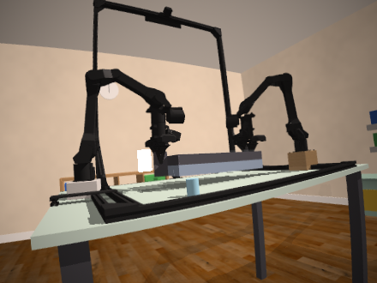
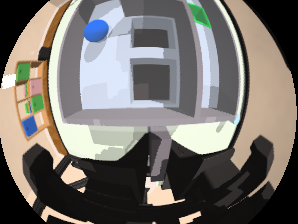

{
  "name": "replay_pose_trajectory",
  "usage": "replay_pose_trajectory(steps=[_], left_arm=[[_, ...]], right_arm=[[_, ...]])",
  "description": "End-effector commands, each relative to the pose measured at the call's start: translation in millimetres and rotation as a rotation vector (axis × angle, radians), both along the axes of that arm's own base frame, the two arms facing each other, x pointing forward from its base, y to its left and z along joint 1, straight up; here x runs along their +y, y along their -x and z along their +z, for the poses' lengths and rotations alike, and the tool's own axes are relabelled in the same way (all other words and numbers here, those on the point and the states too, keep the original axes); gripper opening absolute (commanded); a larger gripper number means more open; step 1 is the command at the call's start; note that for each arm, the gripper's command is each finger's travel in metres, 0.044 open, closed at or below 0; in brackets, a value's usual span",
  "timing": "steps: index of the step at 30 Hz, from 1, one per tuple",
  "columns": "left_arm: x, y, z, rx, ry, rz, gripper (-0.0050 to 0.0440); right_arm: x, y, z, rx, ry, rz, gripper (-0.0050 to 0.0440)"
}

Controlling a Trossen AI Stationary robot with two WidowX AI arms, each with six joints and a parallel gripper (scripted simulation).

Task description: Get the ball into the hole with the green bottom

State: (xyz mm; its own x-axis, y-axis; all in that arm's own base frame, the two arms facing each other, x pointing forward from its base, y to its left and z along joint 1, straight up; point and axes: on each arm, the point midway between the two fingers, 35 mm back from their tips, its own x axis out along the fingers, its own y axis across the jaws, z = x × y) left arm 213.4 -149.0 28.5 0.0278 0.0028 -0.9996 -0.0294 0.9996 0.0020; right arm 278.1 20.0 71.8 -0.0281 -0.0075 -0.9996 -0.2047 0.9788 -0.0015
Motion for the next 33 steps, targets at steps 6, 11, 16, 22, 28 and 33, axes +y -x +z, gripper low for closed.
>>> replay_pose_trajectory(steps=[6, 11, 16, 22, 28, 33], left_arm=[[0.4, -0.5, 6.6, 0.03, 0.004, 0.0, 0.002], [0.7, -1.9, 13.2, 0.058, 0.009, 0.0, 0.002], [0.7, -2.1, 14.2, 0.062, 0.01, 0.0, 0.002], [0.4, 0.0, 2.7, 0.013, 0.005, 0.0, 0.002], [0.4, 1.3, -4.6, -0.019, 0.002, 0.0, 0.002], [0.4, 1.0, -2.7, -0.01, 0.003, 0.0, 0.002]], right_arm=[[-0.4, 0.8, -5.7, -0.03, -0.009, 0.0, 0.002], [-0.8, 1.9, -12.4, -0.057, -0.019, 0.0, 0.002], [-0.9, 2.0, -13.4, -0.061, -0.021, 0.0, 0.002], [-0.3, 0.0, -2.0, -0.014, -0.007, 0.0, 0.002], [0.1, -1.4, 5.4, 0.017, 0.001, 0.0, 0.002], [0.0, -1.0, 3.5, 0.009, -0.001, 0.0, 0.002]])
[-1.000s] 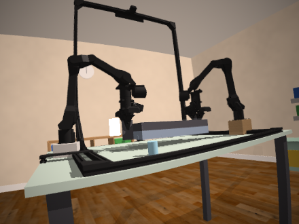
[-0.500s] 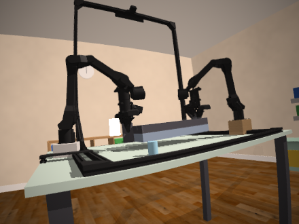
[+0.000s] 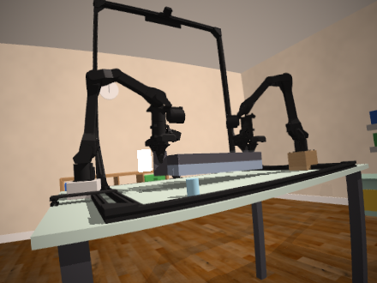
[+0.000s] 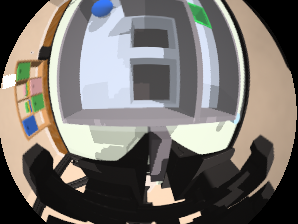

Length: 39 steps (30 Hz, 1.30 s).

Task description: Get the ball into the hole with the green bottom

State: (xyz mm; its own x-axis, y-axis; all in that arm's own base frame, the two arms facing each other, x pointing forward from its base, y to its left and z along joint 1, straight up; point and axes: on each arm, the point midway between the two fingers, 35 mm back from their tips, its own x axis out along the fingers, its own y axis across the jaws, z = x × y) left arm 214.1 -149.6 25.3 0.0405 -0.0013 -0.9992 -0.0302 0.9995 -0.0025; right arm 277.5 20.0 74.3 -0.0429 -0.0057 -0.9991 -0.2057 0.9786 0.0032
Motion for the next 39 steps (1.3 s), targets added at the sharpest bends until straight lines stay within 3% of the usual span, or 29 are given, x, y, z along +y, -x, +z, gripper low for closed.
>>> replay_pose_trajectory(steps=[1, 15, 28, 39], left_arm=[[0.9, 1.6, 1.9, 0.008, -0.002, -0.001, 0.002], [2.3, -1.7, 19.2, 0.082, 0.031, -0.001, 0.002], [-0.2, 2.0, -1.3, -0.005, -0.028, 0.0, 0.002], [2.1, 0.5, 8.5, 0.036, 0.026, -0.001, 0.002]], right_arm=[[0.0, -1.3, -0.3, -0.011, 0.0, -0.001, 0.002], [-1.9, 1.6, -17.7, -0.078, -0.044, -0.002, 0.002], [1.2, -1.7, 2.8, -0.003, 0.028, 0.0, 0.002], [-1.4, -0.2, -6.9, -0.033, -0.032, -0.002, 0.002]])
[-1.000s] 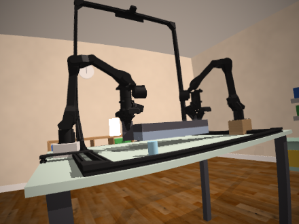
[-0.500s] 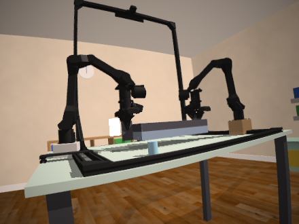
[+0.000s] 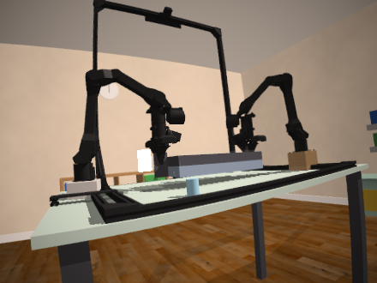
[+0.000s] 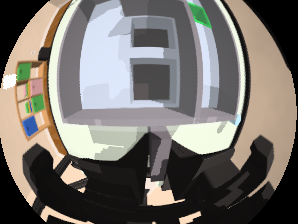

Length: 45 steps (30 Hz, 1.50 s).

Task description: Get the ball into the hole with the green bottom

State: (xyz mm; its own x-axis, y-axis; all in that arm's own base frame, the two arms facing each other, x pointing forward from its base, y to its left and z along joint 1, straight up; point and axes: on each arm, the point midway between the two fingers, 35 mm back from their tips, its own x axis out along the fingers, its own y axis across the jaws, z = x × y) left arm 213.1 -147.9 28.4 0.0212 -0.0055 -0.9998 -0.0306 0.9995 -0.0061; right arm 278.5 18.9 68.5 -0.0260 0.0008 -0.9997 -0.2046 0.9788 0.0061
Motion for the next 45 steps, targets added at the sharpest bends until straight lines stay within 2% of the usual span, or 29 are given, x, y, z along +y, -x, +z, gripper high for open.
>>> replay_pose_trajectory(steps=[1, 10, 21, 45], left_arm=[[0.6, -0.7, 6.5, 0.021, 0.026, -0.002, 0.002], [-0.7, -2.1, 13.5, 0.052, -0.006, -0.001, 0.002], [-1.8, -0.8, 6.9, 0.024, -0.032, -0.001, 0.002], [-0.6, -1.0, 7.7, 0.027, -0.004, -0.001, 0.002]], right_arm=[[-0.5, 1.0, -2.3, -0.021, -0.03, -0.001, 0.002], [0.6, 2.4, -9.2, -0.057, -0.004, 0.0, 0.002], [1.9, 1.6, -2.6, -0.034, 0.026, 0.0, 0.002], [0.7, 1.4, -3.3, -0.031, -0.002, 0.0, 0.002]])
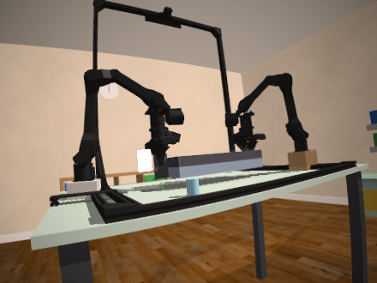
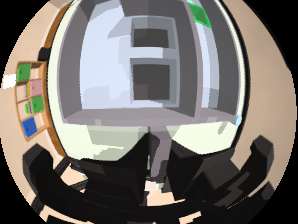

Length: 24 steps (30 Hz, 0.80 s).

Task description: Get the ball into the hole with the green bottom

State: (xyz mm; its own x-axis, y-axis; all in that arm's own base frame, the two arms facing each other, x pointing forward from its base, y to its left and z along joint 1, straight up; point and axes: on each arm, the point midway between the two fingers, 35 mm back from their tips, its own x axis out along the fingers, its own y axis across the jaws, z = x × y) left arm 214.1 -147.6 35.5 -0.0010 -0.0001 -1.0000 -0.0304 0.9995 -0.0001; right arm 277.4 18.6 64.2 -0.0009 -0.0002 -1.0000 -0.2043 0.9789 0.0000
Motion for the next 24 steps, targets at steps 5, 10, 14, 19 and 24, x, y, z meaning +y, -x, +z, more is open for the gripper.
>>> replay_pose_trajectory(steps=[5, 10, 14, 19, 24], left_arm=[[-1.1, 0.0, 0.5, 0.005, -0.001, -0.001, 0.002], [-1.1, 0.0, 0.7, 0.006, -0.003, -0.001, 0.002], [-1.2, -0.1, 0.9, 0.007, -0.004, -0.001, 0.002], [-1.3, -0.2, 1.3, 0.009, -0.006, -0.001, 0.002], [-1.3, -0.2, 1.3, 0.009, -0.006, -0.001, 0.002]], right_arm=[[1.1, 0.4, 1.0, -0.007, 0.0, 0.0, 0.002], [1.1, 0.4, 0.8, -0.008, 0.001, 0.0, 0.002], [1.2, 0.5, 0.6, -0.009, 0.002, 0.0, 0.002], [1.2, 0.6, 0.2, -0.011, 0.004, 0.0, 0.002], [1.2, 0.6, 0.2, -0.011, 0.004, 0.0, 0.002]])
